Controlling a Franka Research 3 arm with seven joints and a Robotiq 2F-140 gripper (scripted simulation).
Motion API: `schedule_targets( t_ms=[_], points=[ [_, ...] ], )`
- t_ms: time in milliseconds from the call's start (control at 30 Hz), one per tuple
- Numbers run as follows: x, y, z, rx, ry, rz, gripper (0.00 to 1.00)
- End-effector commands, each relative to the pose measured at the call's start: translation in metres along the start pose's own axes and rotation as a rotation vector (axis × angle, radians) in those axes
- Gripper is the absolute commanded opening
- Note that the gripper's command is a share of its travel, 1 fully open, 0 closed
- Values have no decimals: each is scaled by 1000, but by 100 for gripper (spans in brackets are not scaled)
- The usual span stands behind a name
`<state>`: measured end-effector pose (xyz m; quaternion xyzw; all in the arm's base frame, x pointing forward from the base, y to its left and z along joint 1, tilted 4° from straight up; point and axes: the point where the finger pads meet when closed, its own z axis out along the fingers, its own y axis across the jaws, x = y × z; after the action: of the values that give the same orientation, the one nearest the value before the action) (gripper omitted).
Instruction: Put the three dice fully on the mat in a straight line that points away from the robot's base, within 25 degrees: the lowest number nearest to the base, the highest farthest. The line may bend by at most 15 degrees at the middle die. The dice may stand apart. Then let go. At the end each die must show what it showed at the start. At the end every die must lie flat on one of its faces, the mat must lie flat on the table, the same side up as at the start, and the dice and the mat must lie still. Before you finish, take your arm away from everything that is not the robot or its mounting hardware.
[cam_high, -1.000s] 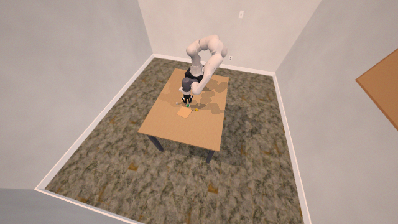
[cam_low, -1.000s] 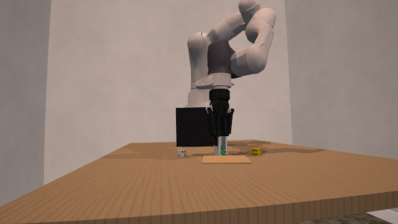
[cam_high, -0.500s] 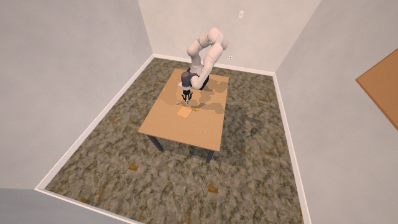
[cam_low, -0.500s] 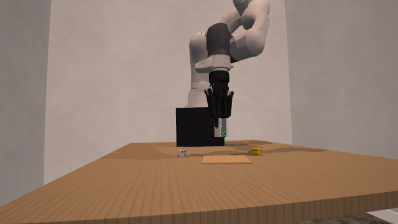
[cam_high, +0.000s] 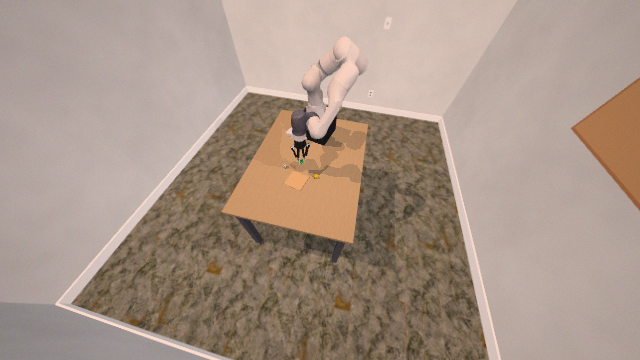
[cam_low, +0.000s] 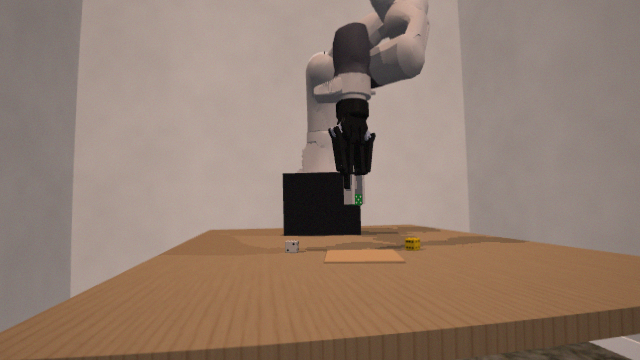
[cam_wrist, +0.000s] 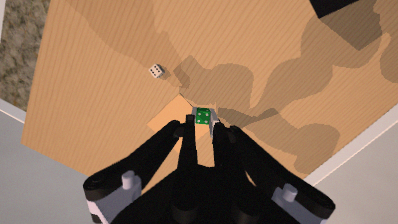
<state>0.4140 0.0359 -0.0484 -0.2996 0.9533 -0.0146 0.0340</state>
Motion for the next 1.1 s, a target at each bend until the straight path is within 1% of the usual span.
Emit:
schedule_targets(
  t_ms=[0,67,133,300,367,400,833,1067],
  points=[
    [2,1,0,-4,7,24,13],
    [-1,-2,0,-4,7,64,13],
    [-12,-11,-1,-4,5,196,13],
    [-18,-17,-2,-3,5,287,13],
    [-18,-17,-2,-3,5,287,13],
    [-22,-20,-2,-3,5,332,13],
    [-36,-36,-4,-1,8,539,13],
    [-36,-36,-4,-1,9,545,13]
  ],
)
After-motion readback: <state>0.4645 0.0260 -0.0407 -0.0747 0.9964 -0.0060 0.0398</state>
